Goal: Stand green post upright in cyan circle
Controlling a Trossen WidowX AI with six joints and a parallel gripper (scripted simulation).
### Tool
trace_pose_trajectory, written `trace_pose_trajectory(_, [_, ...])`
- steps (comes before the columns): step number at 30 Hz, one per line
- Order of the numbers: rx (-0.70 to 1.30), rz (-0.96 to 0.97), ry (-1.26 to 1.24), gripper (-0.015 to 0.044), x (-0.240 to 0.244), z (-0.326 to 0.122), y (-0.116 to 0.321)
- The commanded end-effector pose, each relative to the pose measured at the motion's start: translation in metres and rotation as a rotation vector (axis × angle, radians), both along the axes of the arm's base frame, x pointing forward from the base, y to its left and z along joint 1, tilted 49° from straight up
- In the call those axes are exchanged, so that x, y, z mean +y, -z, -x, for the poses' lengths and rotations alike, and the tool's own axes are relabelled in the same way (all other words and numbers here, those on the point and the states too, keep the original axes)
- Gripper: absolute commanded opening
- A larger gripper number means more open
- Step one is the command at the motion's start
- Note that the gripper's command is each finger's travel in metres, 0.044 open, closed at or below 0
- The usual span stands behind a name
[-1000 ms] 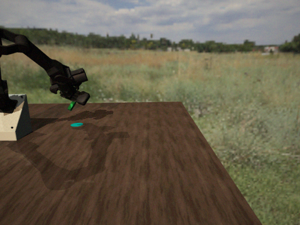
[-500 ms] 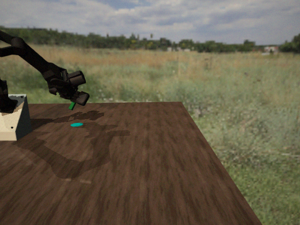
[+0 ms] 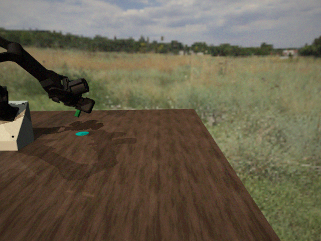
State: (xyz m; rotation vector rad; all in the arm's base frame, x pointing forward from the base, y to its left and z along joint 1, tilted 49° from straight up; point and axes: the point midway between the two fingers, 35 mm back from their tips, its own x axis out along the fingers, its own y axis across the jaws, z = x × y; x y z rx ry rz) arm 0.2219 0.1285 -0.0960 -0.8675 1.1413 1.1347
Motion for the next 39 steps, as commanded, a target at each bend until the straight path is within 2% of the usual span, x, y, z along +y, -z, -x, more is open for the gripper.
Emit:
trace_pose_trajectory(1, [-0.017, -0.031, -0.009, 0.0023, 0.000, 0.000, -0.003])
trace_pose_trajectory(39, [-0.202, -0.250, -0.091, 0.0023, -0.004, 0.000, -0.024])
